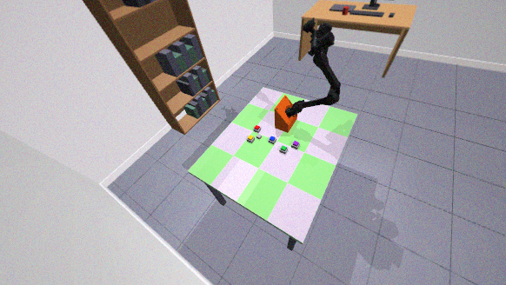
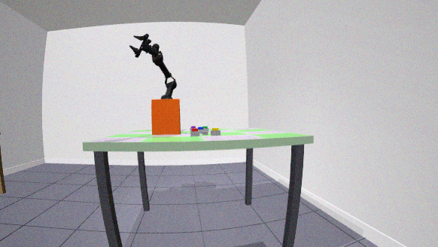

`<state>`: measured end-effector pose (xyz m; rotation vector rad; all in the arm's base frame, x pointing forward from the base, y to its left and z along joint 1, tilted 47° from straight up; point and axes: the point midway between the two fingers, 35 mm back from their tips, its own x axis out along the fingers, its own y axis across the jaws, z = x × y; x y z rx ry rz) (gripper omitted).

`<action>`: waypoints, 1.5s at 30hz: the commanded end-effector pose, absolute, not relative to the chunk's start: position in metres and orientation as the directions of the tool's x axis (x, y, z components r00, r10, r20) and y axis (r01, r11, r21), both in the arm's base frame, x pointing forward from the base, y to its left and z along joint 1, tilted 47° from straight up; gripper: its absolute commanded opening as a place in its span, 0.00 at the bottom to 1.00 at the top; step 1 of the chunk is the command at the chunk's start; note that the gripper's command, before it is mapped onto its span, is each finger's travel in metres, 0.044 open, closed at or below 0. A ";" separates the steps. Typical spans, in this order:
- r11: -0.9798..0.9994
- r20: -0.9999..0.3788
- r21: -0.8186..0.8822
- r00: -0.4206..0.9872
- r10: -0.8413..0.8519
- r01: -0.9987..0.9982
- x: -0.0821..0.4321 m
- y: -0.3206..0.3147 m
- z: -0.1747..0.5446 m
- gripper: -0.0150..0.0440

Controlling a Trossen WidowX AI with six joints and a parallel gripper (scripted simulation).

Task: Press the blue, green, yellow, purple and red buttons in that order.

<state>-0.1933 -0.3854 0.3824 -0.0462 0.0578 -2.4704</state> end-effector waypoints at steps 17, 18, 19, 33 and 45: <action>0.360 -0.692 -0.349 0.021 -0.722 0.865 0.087 -0.427 0.147 0.93; 0.422 -0.723 -0.335 0.057 -0.688 0.842 0.101 -0.419 0.136 0.93; 0.482 -0.753 -0.318 0.091 -0.651 0.816 0.114 -0.411 0.125 0.93; 0.958 -0.959 0.192 0.247 0.137 0.214 0.240 -0.209 0.010 0.93; 0.678 -0.687 0.727 -0.100 0.720 -0.113 0.224 -0.012 -0.002 0.93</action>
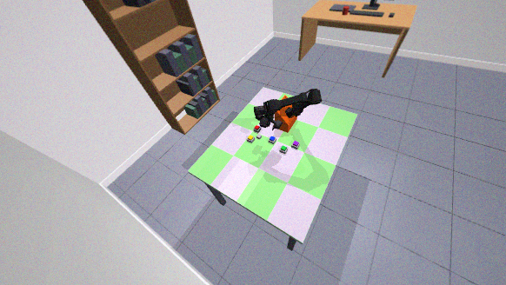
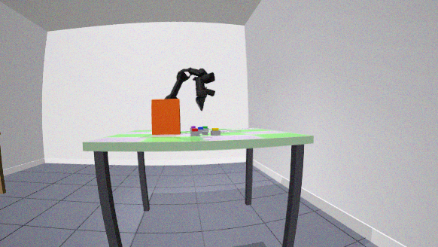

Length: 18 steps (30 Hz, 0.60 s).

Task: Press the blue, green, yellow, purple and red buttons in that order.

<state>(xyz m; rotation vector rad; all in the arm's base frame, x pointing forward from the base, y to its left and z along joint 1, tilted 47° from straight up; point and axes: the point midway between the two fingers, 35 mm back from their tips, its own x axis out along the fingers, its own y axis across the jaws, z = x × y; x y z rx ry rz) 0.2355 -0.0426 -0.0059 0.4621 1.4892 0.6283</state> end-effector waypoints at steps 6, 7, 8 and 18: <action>0.674 -0.683 0.730 -0.104 0.723 -0.113 0.224 -0.010 -0.002 0.93; 0.674 -0.683 0.730 -0.104 0.723 -0.113 0.224 -0.009 -0.004 0.89; 0.675 -0.684 0.729 -0.103 0.722 -0.113 0.224 -0.003 -0.010 0.84; 0.672 -0.681 0.732 -0.104 0.725 -0.114 0.217 0.035 -0.044 0.40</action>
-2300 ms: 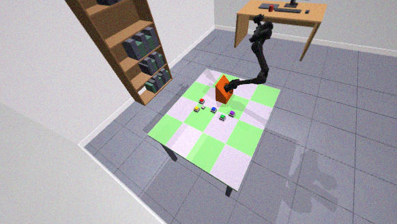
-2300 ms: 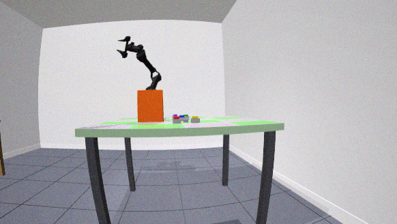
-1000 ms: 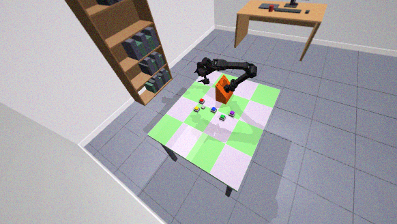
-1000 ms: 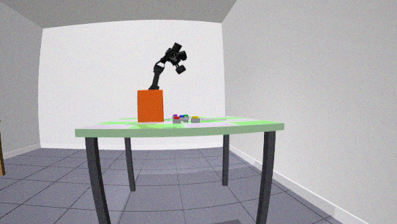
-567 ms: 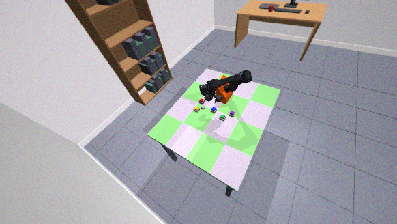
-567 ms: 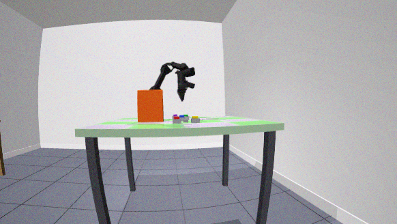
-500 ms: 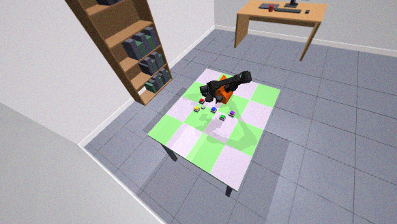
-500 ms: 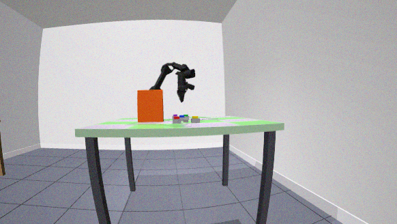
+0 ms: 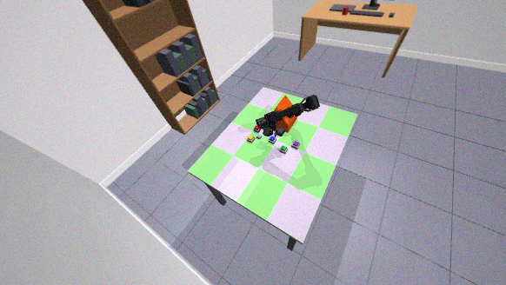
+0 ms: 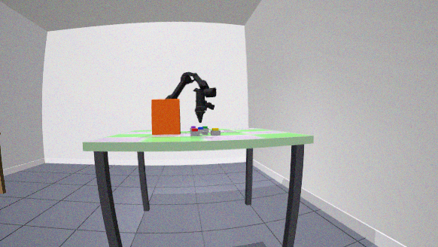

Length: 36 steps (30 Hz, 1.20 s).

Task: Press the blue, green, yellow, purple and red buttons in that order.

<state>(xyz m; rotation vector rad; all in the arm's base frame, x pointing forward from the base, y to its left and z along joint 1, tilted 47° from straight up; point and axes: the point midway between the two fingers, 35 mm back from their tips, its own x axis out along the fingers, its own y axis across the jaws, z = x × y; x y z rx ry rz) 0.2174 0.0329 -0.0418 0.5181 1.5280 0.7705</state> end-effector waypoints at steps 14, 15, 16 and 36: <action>0.672 -0.681 0.732 -0.104 0.725 -0.113 0.217 0.036 -0.045 0.29; 0.672 -0.681 0.732 -0.104 0.725 -0.113 0.217 0.037 -0.046 0.29; 0.672 -0.681 0.732 -0.103 0.725 -0.113 0.217 0.038 -0.047 0.29; 0.670 -0.680 0.733 -0.104 0.726 -0.113 0.213 0.059 -0.066 0.29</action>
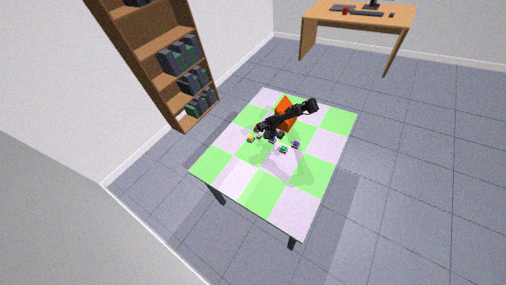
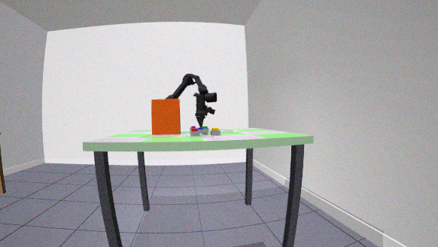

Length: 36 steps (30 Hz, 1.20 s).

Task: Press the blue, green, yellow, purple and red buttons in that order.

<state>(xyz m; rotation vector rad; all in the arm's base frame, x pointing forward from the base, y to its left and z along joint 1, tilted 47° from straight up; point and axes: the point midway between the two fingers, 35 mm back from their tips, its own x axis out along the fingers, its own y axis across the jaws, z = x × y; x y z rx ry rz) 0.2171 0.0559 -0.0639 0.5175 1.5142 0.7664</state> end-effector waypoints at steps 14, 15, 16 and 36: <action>0.670 -0.680 0.733 -0.104 0.726 -0.113 0.213 0.059 -0.066 0.29; 0.670 -0.680 0.733 -0.104 0.726 -0.113 0.213 0.059 -0.066 0.29; 0.670 -0.680 0.733 -0.104 0.726 -0.113 0.213 0.059 -0.066 0.29; 0.674 -0.683 0.730 -0.104 0.723 -0.113 0.224 -0.010 -0.002 0.29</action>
